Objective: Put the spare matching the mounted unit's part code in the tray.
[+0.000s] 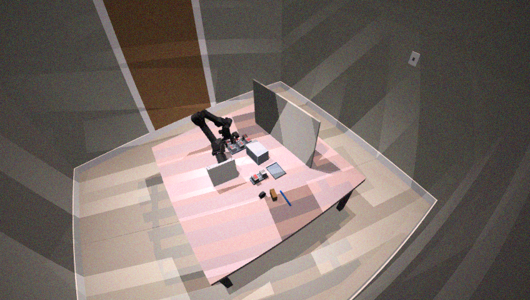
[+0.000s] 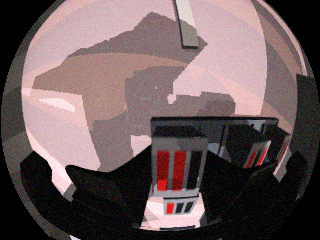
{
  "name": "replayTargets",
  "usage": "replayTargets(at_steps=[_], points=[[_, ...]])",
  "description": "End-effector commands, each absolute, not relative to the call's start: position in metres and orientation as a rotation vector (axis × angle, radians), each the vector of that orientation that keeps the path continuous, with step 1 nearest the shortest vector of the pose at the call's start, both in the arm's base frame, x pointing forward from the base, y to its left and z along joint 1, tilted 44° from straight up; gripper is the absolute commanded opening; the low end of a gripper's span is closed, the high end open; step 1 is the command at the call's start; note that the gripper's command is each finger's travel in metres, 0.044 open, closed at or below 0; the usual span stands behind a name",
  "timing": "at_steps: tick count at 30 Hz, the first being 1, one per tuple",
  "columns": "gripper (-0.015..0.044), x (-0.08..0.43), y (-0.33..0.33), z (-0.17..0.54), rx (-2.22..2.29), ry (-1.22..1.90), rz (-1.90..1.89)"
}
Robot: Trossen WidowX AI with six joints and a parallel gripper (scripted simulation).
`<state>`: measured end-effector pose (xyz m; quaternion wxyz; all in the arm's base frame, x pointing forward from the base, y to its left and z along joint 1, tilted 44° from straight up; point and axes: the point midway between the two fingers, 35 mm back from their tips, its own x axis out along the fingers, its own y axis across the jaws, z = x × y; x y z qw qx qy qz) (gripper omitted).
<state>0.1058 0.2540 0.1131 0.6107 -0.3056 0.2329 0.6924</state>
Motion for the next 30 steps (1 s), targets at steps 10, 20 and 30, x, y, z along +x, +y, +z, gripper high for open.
replayTargets(at_steps=[10,20,30], points=[[0.0000,0.106,0.254,0.113,-0.705,0.537,1.598],[0.0000,0.113,0.227,0.141,-0.714,0.542,1.594],[0.0000,0.112,0.198,0.169,-0.710,0.541,1.590]])
